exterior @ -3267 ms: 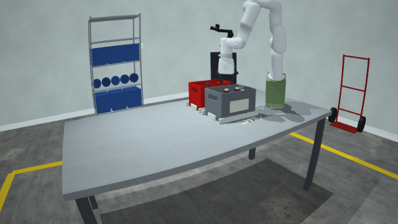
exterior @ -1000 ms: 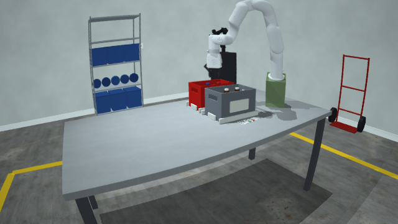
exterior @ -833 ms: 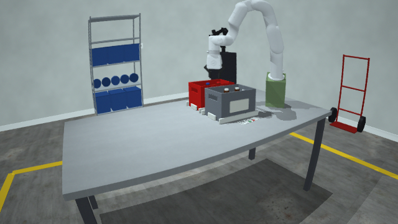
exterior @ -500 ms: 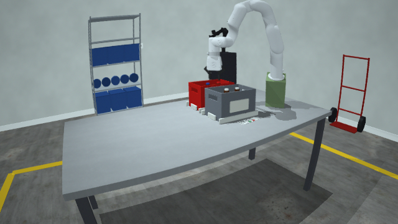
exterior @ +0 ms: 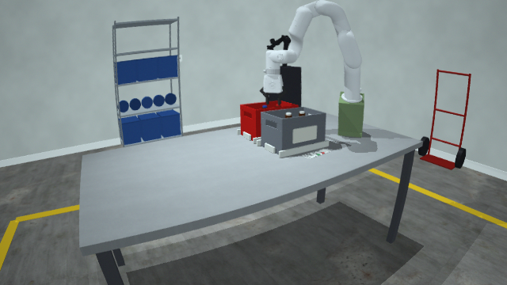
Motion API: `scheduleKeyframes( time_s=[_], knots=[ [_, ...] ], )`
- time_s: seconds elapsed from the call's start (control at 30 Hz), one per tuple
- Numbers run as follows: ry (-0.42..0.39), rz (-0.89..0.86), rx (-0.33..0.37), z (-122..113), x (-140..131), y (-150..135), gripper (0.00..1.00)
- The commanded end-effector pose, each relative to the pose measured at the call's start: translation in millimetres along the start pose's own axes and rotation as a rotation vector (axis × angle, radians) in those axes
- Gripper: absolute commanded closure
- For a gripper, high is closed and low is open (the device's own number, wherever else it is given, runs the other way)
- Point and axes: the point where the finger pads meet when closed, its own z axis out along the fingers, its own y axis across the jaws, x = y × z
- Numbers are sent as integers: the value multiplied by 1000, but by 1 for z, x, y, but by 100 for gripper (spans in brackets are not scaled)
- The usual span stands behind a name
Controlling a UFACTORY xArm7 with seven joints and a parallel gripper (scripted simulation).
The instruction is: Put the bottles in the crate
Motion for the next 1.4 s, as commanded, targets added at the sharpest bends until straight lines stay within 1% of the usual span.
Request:
scheduleKeyframes(
  time_s=[0.0, 1.1, 1.37],
  knots=[
    [0, 0, 4, 5, 0, -2, 35],
    [0, 0, 4, 43, 0, -2, 35],
    [0, 0, 4, 44, 0, -2, 35]
  ],
)
